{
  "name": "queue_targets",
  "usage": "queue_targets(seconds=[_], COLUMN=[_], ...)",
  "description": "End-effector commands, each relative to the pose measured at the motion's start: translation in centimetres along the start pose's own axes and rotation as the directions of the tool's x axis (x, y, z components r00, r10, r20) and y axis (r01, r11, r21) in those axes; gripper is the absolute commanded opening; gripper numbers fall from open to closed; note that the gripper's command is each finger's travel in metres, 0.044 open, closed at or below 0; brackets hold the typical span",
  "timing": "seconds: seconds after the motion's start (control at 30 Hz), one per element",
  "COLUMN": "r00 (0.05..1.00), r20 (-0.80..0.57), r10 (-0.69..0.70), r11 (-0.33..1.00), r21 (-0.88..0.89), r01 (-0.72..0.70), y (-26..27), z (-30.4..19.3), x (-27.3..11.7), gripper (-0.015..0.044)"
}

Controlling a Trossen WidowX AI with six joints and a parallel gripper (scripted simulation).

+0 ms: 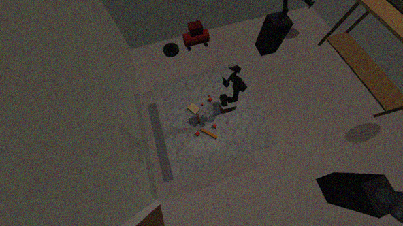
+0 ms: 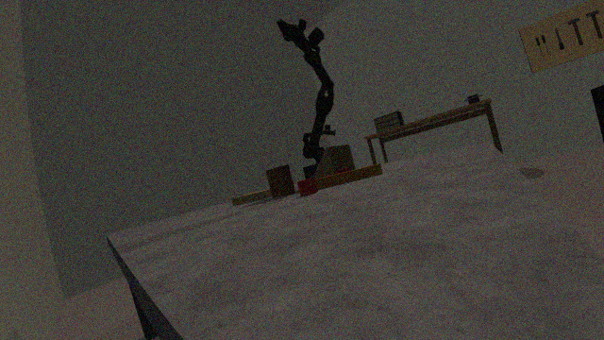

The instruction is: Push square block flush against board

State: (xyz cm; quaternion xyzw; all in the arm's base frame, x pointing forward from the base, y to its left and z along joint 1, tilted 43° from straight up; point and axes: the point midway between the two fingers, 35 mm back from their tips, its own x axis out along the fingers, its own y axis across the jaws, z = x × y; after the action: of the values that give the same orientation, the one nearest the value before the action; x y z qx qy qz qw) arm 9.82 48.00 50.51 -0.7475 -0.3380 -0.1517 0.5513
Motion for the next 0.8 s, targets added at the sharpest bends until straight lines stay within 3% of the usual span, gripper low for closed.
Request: queue_targets(seconds=[0.0,0.1,0.47,0.77], r00=[1.000,1.000,0.985,0.957], r20=[0.000,-0.006,-0.111,-0.224], r10=[0.000,-0.008,-0.132,-0.186], r11=[1.000,1.000,0.940,0.803], r21=[0.000,0.018,0.302,0.526], r01=[0.000,0.008,0.160,0.279], y=[0.0,-0.6,-8.9,-13.1], z=[0.0,-0.6,-10.7,-19.8], x=[0.0,-0.1,-1.8,-3.6], gripper=[0.0374,0.0295,0.0006,0.0000])
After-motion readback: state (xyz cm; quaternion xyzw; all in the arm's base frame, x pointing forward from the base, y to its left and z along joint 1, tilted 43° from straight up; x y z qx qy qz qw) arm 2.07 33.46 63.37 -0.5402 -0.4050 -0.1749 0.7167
